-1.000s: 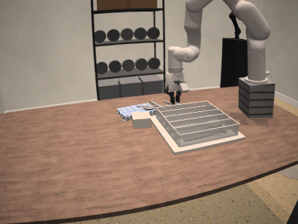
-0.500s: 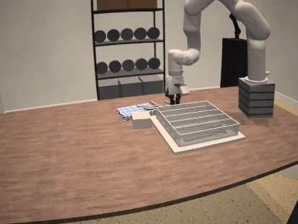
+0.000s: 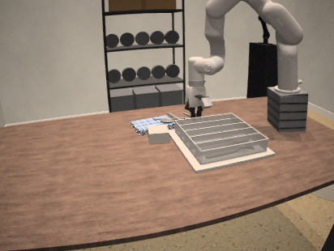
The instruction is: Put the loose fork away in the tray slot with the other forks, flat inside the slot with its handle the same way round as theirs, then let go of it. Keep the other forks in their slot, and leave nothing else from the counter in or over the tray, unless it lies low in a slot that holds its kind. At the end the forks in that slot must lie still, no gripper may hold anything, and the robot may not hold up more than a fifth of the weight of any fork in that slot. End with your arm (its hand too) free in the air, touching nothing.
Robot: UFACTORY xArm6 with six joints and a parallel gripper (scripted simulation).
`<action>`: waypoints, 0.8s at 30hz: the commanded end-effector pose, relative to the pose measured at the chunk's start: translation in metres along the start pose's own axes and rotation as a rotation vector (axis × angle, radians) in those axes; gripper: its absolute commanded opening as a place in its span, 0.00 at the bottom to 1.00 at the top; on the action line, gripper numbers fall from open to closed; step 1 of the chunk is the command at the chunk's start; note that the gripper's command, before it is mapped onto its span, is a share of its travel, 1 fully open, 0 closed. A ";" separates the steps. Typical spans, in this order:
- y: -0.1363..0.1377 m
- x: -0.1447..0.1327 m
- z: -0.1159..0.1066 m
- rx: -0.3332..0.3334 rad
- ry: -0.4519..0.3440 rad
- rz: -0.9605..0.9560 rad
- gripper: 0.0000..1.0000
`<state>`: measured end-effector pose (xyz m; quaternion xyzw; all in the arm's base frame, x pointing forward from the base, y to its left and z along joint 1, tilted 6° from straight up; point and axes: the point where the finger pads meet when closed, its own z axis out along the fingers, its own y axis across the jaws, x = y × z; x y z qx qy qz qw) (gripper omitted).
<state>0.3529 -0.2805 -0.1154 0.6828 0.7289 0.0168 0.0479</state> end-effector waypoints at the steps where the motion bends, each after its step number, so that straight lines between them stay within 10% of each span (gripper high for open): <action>1: 0.001 -0.001 -0.001 -0.003 -0.002 0.000 0.28; 17: 0.001 -0.001 -0.001 -0.003 -0.002 0.000 0.28; 18: 0.001 -0.001 -0.001 -0.003 -0.002 0.000 0.03; 24: 0.001 -0.001 -0.001 -0.003 -0.002 0.000 0.03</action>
